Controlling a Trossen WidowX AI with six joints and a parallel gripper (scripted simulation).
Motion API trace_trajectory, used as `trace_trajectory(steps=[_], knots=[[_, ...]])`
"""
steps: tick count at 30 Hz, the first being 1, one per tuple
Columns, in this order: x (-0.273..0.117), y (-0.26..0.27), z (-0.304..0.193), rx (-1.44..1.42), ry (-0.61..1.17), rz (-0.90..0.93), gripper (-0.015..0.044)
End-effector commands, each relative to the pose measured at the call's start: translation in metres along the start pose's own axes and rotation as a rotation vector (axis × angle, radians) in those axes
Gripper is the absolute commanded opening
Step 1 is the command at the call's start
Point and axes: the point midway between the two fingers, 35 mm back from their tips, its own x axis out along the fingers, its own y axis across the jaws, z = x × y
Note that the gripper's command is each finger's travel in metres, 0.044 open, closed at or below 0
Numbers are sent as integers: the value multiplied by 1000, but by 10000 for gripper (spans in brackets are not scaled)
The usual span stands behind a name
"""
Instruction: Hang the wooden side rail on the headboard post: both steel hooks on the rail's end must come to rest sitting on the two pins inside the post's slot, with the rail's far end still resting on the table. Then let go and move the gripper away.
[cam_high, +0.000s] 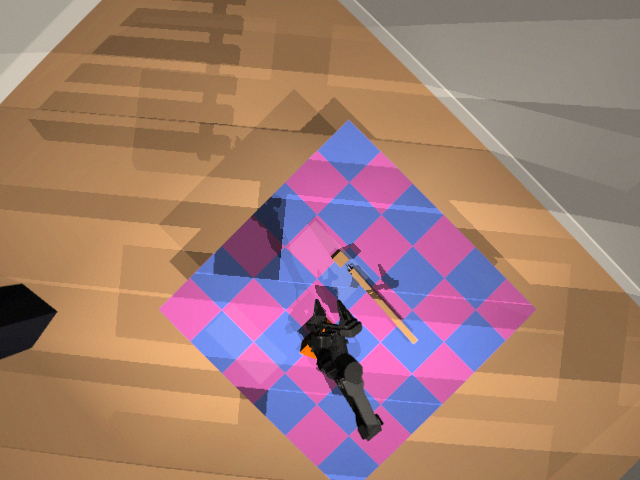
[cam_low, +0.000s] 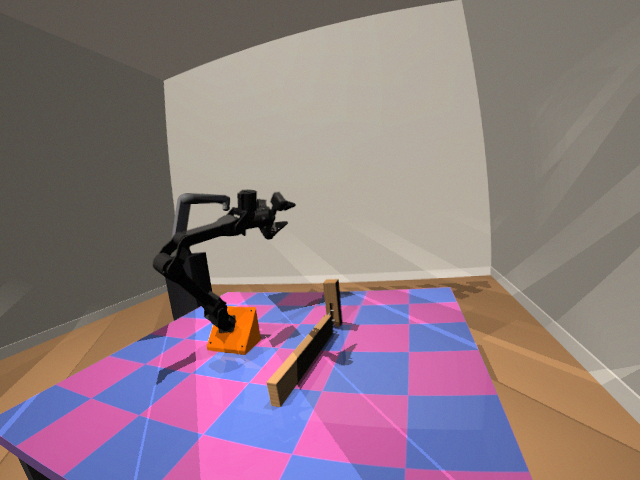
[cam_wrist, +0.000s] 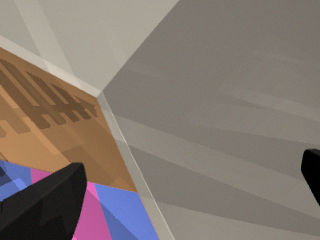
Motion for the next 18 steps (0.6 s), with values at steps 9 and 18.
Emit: trace_trajectory(steps=[9, 18], knots=[[16, 75, -164, -362, 268, 230, 440], [-15, 150, -258, -568, 350, 485, 440]])
